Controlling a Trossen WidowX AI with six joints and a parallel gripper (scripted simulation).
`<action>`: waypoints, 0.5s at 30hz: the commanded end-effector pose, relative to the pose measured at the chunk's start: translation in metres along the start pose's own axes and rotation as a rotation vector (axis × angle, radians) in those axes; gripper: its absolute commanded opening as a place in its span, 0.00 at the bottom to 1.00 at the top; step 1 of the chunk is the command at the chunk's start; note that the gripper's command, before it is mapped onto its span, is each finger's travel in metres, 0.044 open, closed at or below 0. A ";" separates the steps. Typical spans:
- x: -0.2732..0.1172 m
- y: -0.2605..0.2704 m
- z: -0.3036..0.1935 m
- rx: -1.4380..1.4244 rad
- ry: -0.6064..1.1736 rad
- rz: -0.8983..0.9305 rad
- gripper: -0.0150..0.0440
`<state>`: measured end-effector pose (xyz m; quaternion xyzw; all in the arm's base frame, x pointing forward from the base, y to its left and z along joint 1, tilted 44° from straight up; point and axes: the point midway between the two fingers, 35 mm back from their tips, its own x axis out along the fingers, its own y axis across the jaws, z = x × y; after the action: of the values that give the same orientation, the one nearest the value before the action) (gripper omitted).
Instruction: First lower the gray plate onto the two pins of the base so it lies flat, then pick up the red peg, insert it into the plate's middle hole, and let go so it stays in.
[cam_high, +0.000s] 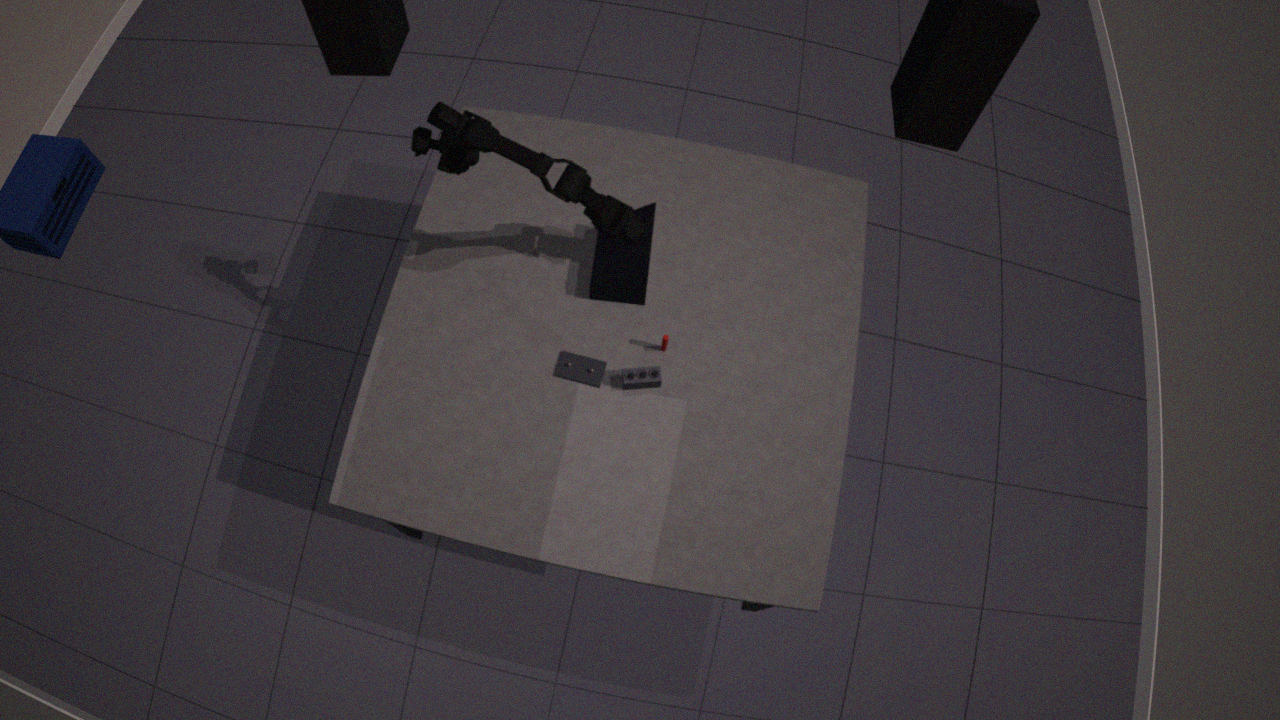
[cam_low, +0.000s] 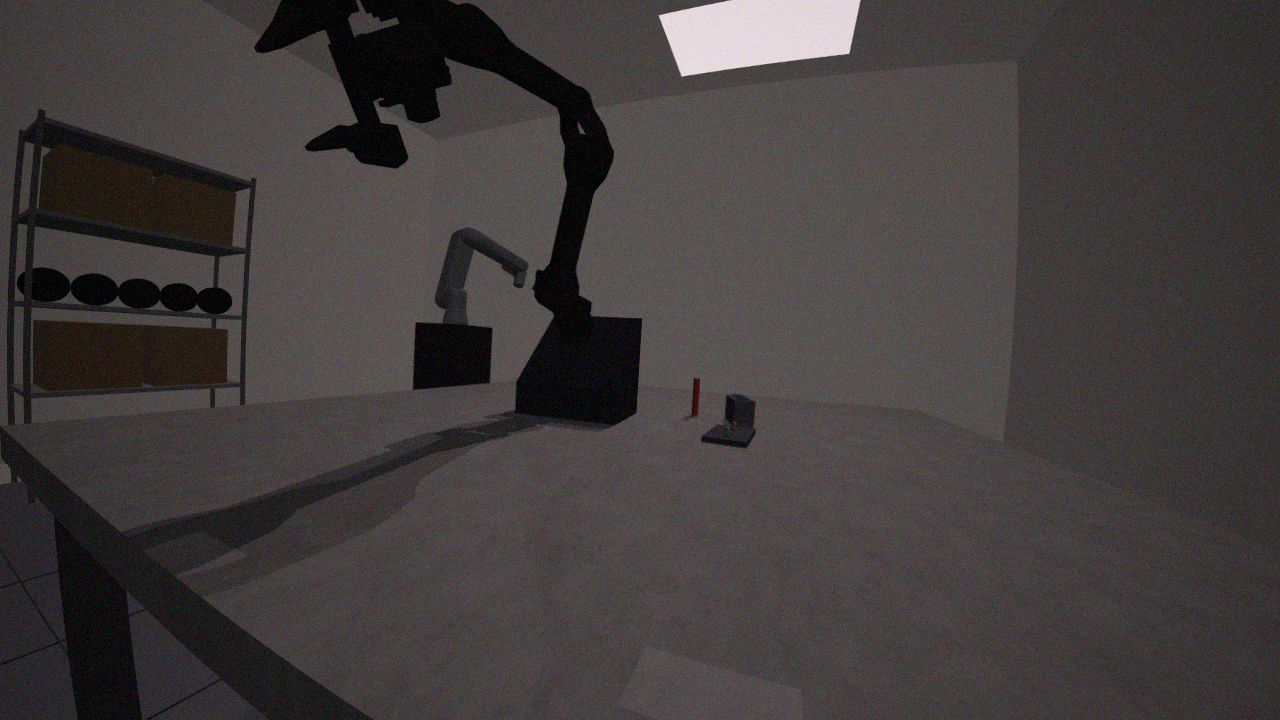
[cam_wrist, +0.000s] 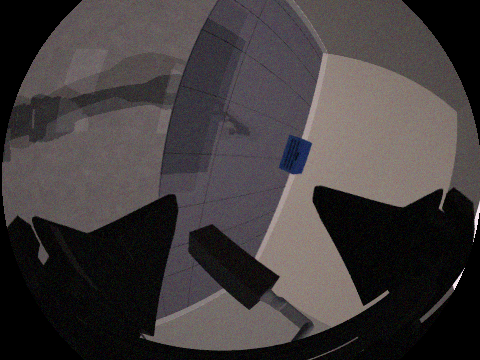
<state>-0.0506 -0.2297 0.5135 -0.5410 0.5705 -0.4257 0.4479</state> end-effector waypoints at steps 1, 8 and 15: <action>0.000 0.000 0.000 0.000 0.000 0.000 0.98; 0.057 0.032 0.039 0.380 -0.165 0.151 1.00; 0.108 0.074 0.125 0.746 -0.283 0.433 1.00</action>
<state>0.0229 -0.3210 0.4304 -0.3258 0.4271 -0.4345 0.7230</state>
